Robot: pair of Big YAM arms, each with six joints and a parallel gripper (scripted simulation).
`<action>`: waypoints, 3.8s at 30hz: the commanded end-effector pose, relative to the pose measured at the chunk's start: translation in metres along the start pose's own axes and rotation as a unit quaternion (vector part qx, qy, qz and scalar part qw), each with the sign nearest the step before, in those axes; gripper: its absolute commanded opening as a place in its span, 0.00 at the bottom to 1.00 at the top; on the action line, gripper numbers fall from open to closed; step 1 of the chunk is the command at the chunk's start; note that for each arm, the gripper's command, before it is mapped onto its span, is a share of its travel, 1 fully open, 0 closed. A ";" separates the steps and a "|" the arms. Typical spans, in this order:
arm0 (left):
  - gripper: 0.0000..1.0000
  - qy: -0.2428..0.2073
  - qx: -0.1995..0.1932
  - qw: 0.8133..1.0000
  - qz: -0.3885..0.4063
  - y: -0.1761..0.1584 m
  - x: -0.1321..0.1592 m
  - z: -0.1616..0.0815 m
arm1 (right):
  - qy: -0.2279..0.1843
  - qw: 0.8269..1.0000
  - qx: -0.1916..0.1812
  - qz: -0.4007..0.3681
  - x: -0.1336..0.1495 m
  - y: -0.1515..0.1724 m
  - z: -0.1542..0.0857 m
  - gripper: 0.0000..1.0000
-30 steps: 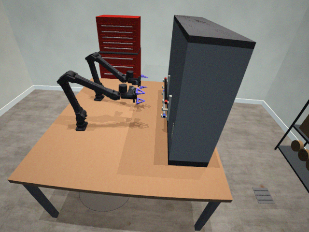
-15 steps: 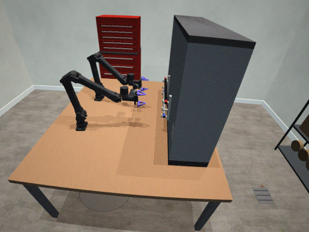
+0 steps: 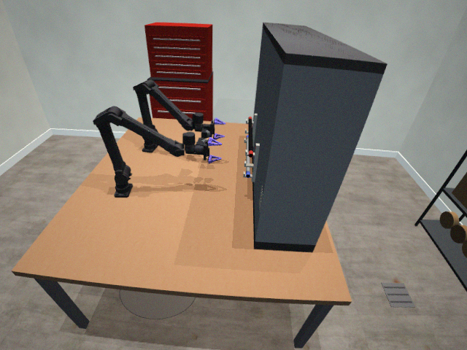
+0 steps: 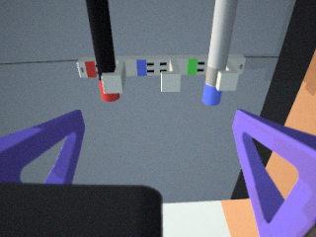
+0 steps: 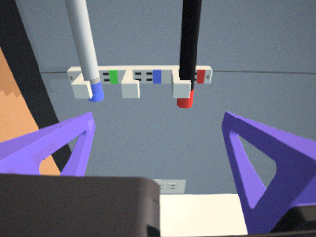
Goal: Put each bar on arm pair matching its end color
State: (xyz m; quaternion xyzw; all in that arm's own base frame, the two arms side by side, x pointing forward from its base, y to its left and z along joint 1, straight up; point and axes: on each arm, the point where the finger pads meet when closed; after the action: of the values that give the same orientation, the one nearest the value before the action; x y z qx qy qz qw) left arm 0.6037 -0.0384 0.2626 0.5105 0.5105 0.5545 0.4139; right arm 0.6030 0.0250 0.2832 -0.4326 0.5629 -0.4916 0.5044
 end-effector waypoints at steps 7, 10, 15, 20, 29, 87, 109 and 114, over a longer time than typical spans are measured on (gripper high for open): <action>1.00 -0.002 -0.022 1.000 -0.002 0.017 -0.005 0.000 | -0.006 1.000 0.003 -0.002 -0.006 0.005 -0.002 1.00; 1.00 -0.002 -0.024 1.000 -0.003 0.019 -0.006 0.000 | -0.006 1.000 0.003 -0.002 -0.007 0.006 -0.002 1.00; 1.00 -0.003 -0.029 1.000 -0.003 0.023 -0.007 0.000 | -0.007 1.000 0.004 -0.002 -0.008 0.007 -0.003 1.00; 1.00 -0.004 -0.034 0.999 -0.004 0.027 -0.008 0.000 | -0.009 1.000 0.005 -0.002 -0.010 0.008 -0.003 1.00; 1.00 -0.004 -0.039 0.999 -0.006 0.032 -0.009 0.001 | -0.010 1.000 0.005 -0.002 -0.011 0.010 -0.004 1.00; 1.00 -0.002 -0.063 0.998 -0.013 0.062 -0.009 0.005 | -0.011 1.000 0.003 -0.001 -0.013 0.014 -0.004 1.00; 1.00 -0.001 -0.069 0.997 -0.016 0.069 -0.009 0.008 | -0.011 1.000 0.003 -0.001 -0.013 0.014 -0.003 1.00; 1.00 -0.001 -0.069 0.997 -0.016 0.062 -0.010 0.017 | -0.011 1.000 0.003 -0.001 -0.012 0.021 0.006 1.00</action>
State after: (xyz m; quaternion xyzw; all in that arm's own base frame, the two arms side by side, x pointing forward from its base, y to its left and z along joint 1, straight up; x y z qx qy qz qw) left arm 0.6070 -0.0463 0.2817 0.4995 0.4970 0.5651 0.4291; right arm 0.6030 0.0325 0.2754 -0.4344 0.5571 -0.4923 0.5085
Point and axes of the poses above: on each arm, the point where the finger pads meet when closed, its own z axis out along the fingers, its own y axis across the jaws, x = y × z, and after that the axes turned 8 degrees about z, right-handed
